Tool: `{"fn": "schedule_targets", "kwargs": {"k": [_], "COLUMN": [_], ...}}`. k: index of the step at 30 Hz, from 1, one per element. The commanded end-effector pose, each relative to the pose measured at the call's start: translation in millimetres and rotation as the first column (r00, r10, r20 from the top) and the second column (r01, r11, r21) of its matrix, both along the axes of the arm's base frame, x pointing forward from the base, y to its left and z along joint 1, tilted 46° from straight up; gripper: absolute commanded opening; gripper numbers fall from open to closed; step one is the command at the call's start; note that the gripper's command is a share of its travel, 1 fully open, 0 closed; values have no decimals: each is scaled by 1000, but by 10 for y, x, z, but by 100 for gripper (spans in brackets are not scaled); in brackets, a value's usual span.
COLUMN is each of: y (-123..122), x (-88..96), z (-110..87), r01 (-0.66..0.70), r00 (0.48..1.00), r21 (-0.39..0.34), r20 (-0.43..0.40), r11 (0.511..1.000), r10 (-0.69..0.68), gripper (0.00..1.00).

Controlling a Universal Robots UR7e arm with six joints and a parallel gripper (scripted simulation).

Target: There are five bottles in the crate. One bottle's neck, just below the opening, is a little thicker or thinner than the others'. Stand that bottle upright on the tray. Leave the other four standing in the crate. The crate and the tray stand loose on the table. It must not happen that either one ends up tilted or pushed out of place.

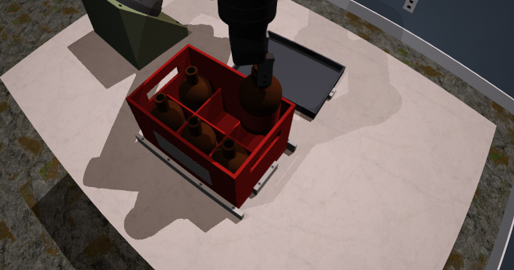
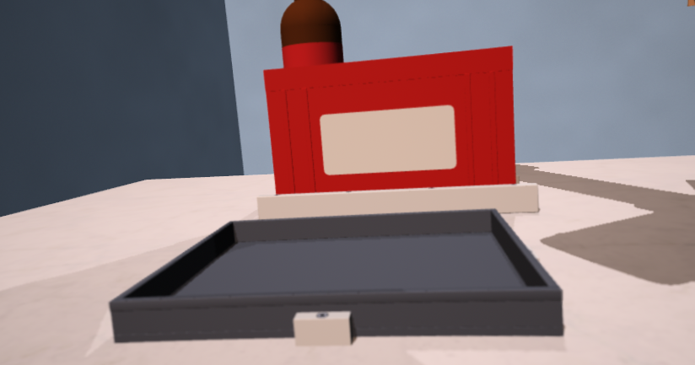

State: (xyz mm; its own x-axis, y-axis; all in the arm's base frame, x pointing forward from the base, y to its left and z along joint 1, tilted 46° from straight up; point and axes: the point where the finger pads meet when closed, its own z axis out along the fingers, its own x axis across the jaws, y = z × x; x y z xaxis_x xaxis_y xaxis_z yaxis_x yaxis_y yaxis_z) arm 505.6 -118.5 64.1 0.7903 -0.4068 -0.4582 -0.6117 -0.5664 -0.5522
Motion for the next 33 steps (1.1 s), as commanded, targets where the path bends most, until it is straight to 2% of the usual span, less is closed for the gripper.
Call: {"fn": "schedule_targets", "kwargs": {"k": [1, 33], "y": [-38, -231], "x": [3, 12], "z": [33, 222], "r01": [1, 1], "r00": [1000, 1000], "r21": [-1, -1], "r20": [1, 1], "r11": [1000, 1000], "r10": [-1, -1], "gripper": [0, 0]}}
